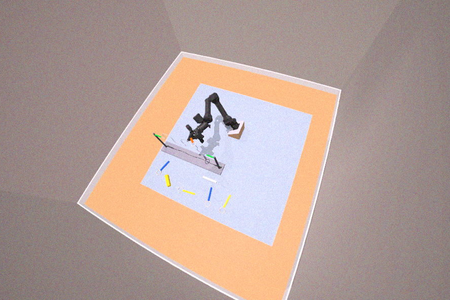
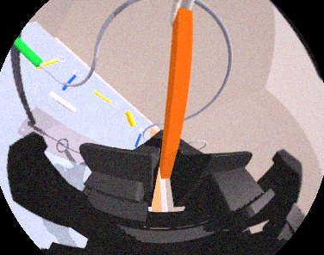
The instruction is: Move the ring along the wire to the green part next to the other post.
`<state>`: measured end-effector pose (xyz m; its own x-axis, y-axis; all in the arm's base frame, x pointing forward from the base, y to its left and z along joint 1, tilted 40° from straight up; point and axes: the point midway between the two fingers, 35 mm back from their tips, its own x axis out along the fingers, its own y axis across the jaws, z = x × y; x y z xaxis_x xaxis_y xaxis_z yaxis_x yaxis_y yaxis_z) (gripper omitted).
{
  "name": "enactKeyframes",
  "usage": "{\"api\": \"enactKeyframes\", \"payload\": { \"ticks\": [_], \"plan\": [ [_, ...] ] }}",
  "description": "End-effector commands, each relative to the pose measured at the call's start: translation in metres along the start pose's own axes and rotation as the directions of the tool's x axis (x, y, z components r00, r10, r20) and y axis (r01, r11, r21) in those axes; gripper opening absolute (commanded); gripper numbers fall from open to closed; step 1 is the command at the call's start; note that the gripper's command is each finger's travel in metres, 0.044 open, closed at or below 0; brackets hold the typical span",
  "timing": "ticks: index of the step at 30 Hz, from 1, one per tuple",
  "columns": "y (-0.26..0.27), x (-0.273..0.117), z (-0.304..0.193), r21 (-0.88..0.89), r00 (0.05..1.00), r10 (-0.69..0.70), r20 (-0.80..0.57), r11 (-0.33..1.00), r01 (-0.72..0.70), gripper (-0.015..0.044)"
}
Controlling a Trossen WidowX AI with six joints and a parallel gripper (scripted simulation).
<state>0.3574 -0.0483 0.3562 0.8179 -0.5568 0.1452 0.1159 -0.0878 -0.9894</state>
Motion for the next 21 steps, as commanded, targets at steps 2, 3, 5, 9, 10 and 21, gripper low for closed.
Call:
{"api": "enactKeyframes", "payload": {
  "ticks": [2,3,5,9,10,21],
  "plan": [
    [-0.003,0.000,0.001,-0.057,0.999,-0.033,0.014,0.998,0.034,-0.0150],
    [-0.004,0.000,0.001,-0.069,0.999,-0.039,0.016,0.997,0.040,-0.0150],
    [-0.005,0.000,0.001,-0.094,0.998,-0.053,0.020,0.994,0.054,-0.0150],
    [-0.007,0.000,0.001,-0.142,0.996,-0.079,0.030,0.986,0.082,-0.0150],
    [-0.008,0.000,0.001,-0.154,0.996,-0.085,0.032,0.984,0.089,-0.0150],
    [-0.014,0.000,0.003,-0.284,0.986,-0.154,0.065,0.944,0.166,-0.0150]
  ]
}}
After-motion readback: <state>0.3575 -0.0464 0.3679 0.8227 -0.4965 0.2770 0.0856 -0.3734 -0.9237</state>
